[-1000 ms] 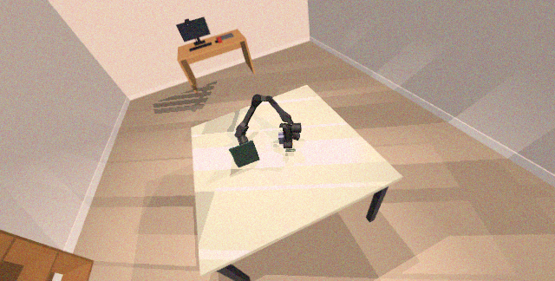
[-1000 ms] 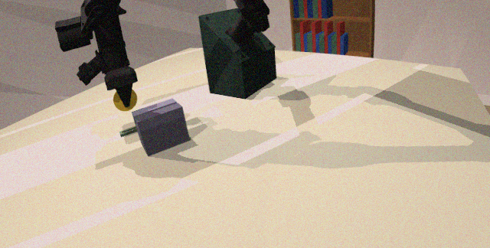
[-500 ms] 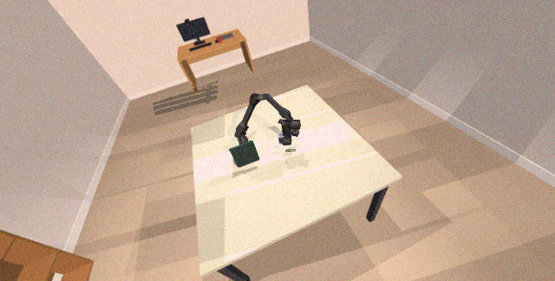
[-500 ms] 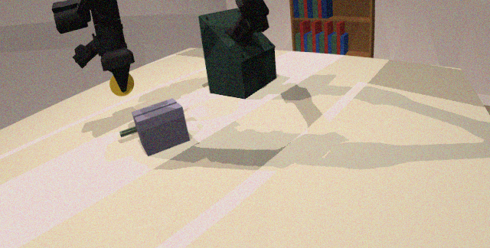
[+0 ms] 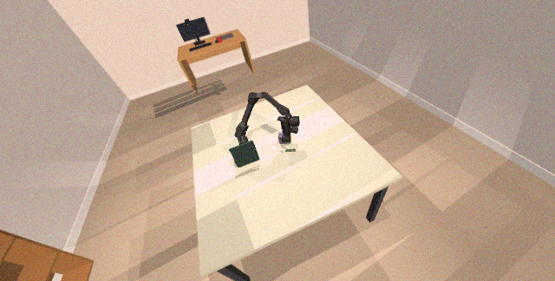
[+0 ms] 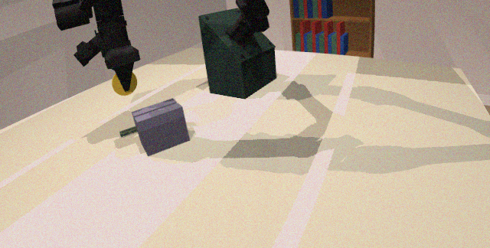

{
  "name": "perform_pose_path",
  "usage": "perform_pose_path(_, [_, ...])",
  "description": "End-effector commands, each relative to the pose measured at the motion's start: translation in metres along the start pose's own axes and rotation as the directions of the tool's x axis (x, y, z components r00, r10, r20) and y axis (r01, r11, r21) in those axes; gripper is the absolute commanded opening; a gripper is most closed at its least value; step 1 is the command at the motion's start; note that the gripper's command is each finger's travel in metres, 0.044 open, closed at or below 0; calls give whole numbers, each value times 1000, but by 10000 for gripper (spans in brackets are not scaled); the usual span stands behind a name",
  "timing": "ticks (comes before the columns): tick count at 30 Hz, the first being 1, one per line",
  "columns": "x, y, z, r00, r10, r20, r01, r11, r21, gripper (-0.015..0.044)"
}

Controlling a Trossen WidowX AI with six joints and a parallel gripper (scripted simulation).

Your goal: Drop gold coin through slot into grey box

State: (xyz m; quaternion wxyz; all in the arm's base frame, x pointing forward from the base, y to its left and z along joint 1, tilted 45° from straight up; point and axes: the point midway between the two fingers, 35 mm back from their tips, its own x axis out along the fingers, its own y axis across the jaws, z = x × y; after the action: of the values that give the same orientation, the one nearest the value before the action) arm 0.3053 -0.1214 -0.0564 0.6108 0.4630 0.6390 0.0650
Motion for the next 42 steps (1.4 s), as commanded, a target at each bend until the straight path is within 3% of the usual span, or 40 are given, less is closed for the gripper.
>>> perform_pose_path(1, [-1, 11, -4, 1000, 2, 1, -2, 1000, 2, 0])
perform_pose_path(31, [0, 81, -39, 1000, 9, -3, -9, 1000, 2, 0])
perform_pose_path(42, [0, 78, -37, 1000, 6, -6, -6, 1000, 1, 0])
